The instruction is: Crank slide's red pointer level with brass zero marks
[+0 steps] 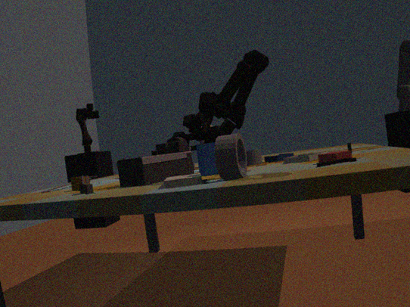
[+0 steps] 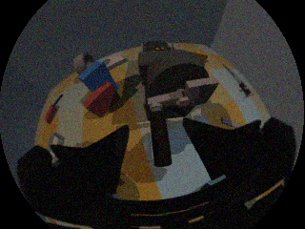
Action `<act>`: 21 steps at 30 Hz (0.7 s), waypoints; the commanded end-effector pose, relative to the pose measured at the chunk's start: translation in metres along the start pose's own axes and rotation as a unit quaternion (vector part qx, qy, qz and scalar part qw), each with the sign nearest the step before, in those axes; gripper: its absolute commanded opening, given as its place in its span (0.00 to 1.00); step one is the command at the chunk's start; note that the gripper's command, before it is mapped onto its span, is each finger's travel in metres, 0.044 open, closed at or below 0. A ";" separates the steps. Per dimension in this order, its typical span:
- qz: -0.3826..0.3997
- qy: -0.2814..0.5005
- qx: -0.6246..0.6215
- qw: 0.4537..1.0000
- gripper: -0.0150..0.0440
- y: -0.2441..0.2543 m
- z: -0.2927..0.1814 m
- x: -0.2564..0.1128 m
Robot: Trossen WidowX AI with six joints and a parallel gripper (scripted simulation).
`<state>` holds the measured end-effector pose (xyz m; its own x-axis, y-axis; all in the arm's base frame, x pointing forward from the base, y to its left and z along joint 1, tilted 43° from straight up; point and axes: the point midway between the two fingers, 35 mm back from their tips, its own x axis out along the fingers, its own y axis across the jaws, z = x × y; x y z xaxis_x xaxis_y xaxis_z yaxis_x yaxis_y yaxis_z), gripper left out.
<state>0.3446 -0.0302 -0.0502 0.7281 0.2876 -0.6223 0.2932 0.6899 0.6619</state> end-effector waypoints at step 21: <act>-0.002 0.001 0.002 1.000 0.25 -0.001 -0.001 0.000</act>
<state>0.3434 -0.0299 -0.0514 0.7262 0.2843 -0.6259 0.2982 0.6901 0.6594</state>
